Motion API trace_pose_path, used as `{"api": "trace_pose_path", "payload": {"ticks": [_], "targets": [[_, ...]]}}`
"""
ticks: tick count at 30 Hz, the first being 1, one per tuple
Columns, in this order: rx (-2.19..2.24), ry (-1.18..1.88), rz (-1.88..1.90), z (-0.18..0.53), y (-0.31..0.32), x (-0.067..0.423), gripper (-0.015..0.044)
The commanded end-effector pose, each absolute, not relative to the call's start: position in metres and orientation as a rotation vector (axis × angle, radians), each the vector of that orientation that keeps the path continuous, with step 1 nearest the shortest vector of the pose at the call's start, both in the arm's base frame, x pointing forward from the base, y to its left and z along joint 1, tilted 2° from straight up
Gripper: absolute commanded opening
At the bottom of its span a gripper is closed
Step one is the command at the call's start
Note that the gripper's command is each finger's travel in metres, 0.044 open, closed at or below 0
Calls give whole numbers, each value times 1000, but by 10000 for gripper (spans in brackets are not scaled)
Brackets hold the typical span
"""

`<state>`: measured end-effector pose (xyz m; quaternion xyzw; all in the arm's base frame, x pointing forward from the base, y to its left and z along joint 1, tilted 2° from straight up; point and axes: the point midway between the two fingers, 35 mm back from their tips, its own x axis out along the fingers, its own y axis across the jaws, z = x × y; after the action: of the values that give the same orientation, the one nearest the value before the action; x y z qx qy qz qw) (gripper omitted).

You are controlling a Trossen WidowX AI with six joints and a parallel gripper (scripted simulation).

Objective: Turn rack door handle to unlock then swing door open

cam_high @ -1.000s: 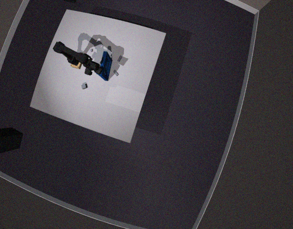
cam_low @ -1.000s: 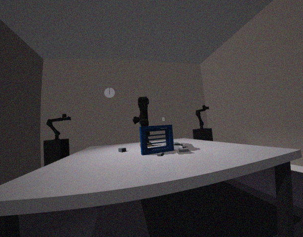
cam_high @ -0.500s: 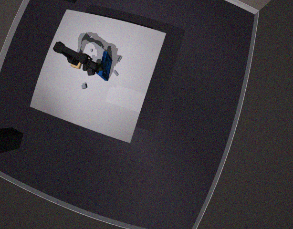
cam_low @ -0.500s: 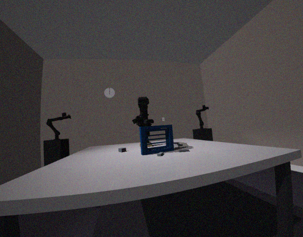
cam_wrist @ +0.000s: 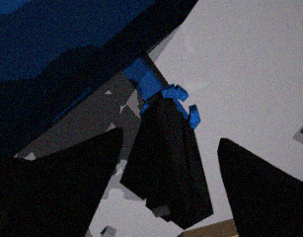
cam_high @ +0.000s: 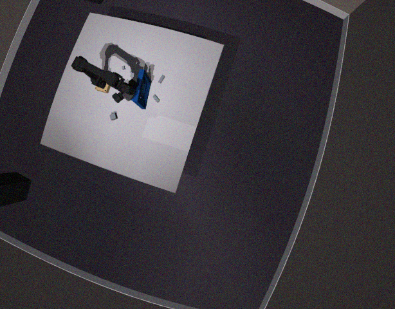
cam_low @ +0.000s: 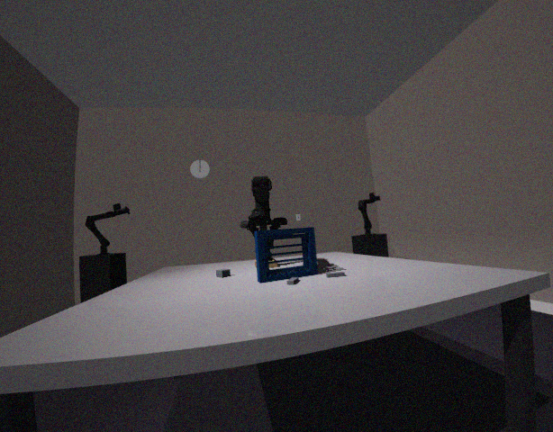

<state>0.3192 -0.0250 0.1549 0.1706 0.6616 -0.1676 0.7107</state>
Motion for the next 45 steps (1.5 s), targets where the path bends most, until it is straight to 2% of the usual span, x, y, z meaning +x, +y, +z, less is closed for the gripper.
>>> {"api": "trace_pose_path", "payload": {"ticks": [1,23,45], "targets": [[227,1486,-226,155,-25,320,288],[-648,1416,589,155,-25,320,288],[-1487,1006,1375,155,-24,320,288]]}}
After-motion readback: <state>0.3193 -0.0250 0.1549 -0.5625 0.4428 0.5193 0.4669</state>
